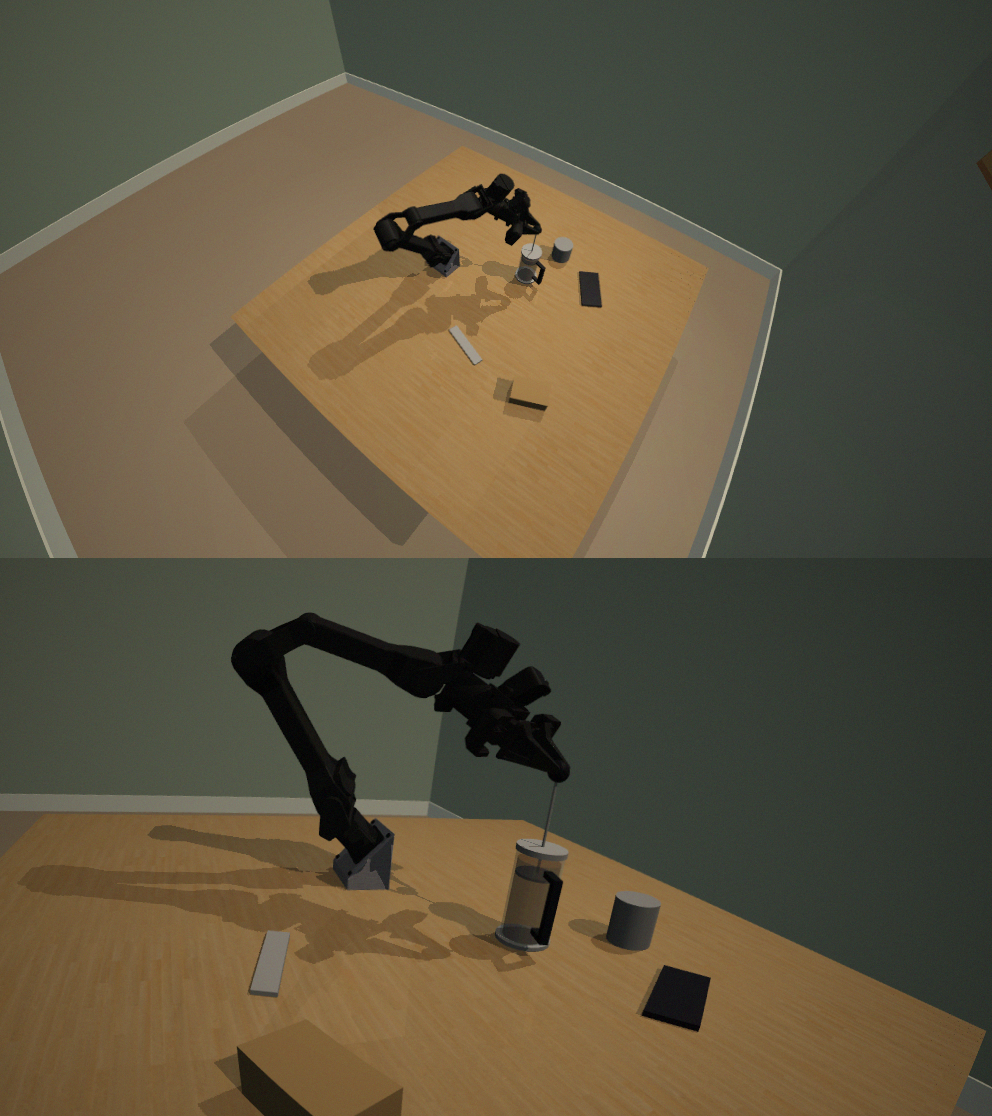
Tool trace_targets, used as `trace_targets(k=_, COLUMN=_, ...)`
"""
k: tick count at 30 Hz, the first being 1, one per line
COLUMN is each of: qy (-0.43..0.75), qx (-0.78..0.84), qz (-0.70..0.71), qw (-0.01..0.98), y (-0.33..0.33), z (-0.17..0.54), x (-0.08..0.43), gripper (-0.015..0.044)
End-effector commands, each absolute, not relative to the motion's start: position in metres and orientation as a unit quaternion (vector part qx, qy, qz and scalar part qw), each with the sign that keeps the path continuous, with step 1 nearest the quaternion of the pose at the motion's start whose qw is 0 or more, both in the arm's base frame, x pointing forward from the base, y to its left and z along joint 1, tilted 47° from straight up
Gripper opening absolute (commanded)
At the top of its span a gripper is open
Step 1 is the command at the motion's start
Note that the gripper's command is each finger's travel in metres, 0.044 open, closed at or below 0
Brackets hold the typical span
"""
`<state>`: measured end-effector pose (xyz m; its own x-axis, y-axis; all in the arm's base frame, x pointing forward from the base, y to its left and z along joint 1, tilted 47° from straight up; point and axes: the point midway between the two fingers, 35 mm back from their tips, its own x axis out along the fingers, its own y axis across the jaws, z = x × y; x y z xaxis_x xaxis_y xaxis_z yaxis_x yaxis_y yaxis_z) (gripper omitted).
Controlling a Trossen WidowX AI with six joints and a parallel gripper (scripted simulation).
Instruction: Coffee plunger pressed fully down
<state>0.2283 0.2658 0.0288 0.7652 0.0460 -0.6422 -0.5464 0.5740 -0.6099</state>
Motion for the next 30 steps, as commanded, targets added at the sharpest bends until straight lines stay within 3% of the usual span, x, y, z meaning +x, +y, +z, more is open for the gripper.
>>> trace_targets(k=1, qy=0.312, qx=-0.438, qz=0.170, qw=0.825, y=0.247, z=0.011, x=0.229, gripper=0.0119)
trace_targets(k=30, qy=0.311, qx=-0.439, qz=0.170, qw=0.825, y=0.216, z=-0.025, x=0.237, gripper=0.0119)
